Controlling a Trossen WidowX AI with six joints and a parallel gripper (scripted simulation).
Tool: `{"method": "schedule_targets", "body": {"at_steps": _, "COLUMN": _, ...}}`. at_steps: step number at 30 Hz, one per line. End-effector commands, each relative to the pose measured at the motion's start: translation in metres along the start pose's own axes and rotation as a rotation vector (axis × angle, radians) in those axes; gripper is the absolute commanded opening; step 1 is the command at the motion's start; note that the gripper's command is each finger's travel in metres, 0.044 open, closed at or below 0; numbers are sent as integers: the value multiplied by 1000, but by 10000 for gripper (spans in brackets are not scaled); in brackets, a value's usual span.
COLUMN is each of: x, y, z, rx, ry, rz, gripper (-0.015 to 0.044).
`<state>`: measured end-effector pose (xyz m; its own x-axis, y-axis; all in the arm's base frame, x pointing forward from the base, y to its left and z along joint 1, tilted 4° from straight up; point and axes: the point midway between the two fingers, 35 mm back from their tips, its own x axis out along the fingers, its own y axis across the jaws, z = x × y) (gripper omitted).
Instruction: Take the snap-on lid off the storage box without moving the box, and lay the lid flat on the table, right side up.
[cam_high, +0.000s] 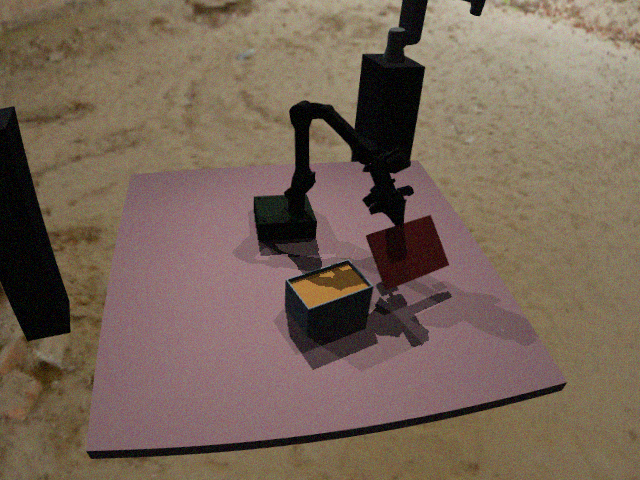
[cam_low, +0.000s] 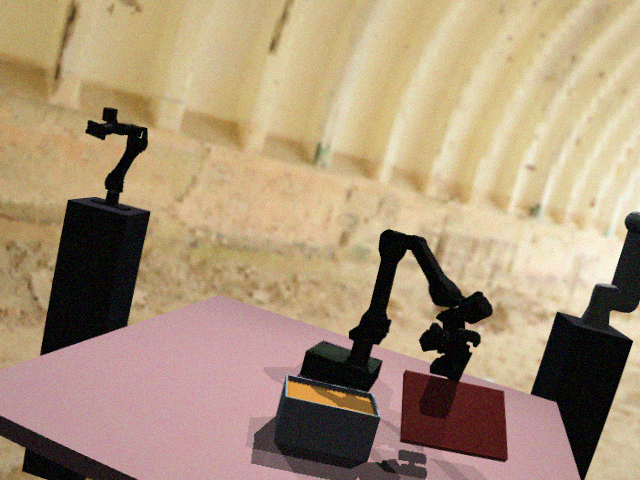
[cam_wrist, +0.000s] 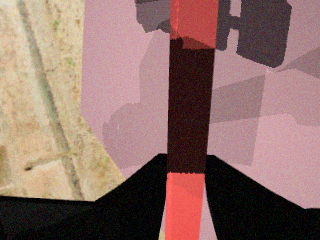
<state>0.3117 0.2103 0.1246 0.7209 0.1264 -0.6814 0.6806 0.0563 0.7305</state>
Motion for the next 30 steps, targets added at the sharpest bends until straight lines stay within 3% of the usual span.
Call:
{"method": "schedule_targets", "body": {"at_steps": 1, "x": 2, "y": 0, "z": 1, "rx": 8, "ry": -5, "rz": 9, "gripper": 0}}
{"method": "schedule_targets", "body": {"at_steps": 30, "x": 17, "y": -18, "z": 0, "rx": 8, "ry": -5, "rz": 9, "gripper": 0}}
